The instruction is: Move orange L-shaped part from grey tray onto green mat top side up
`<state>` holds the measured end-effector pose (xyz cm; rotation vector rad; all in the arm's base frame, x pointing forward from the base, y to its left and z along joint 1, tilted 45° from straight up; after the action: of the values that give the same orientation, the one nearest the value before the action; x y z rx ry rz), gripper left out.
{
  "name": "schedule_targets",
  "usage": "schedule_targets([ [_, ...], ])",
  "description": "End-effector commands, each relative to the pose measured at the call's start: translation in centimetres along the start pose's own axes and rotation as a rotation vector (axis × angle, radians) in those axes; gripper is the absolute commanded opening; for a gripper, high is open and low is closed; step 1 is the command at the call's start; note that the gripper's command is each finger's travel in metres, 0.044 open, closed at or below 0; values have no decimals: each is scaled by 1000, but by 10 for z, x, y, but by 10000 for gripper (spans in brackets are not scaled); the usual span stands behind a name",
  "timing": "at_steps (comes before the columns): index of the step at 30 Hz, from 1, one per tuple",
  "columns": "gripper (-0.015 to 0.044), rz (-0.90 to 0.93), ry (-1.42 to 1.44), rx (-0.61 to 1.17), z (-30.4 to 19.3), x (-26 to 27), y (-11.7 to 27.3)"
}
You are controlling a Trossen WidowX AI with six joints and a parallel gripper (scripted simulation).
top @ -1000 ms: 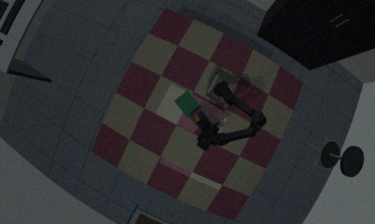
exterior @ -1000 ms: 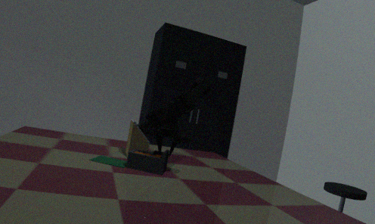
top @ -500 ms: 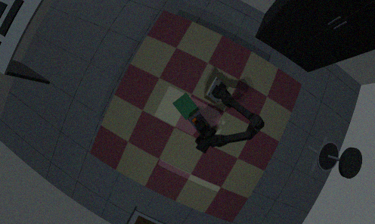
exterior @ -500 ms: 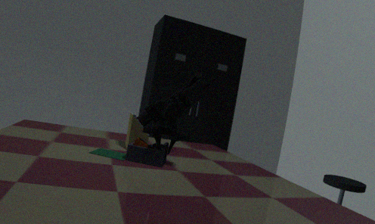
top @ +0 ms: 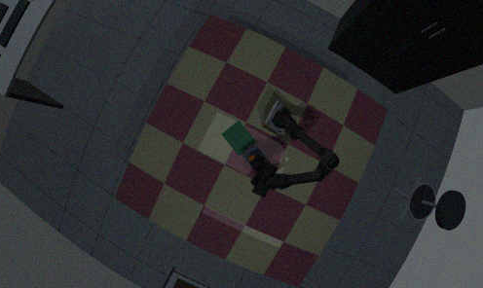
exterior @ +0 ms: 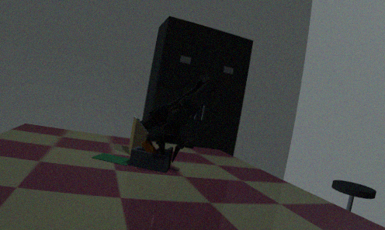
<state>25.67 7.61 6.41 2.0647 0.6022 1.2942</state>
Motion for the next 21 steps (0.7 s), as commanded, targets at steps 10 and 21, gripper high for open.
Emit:
schedule_targets([
  [10,180,-2,-4,2,-1,7,8],
  [21,180,-13,-7,-4,4,5,57],
])
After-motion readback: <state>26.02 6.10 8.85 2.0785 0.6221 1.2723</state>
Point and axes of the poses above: the point midway between the two fingers, 35 mm back from their tips, its own y axis back along the fingers, its own x axis across the jaws, z = x × y, the point moved 7 cm from there along y, back along the fingers, and after that the axes turned 7 degrees about -y, right-handed, at the moved point
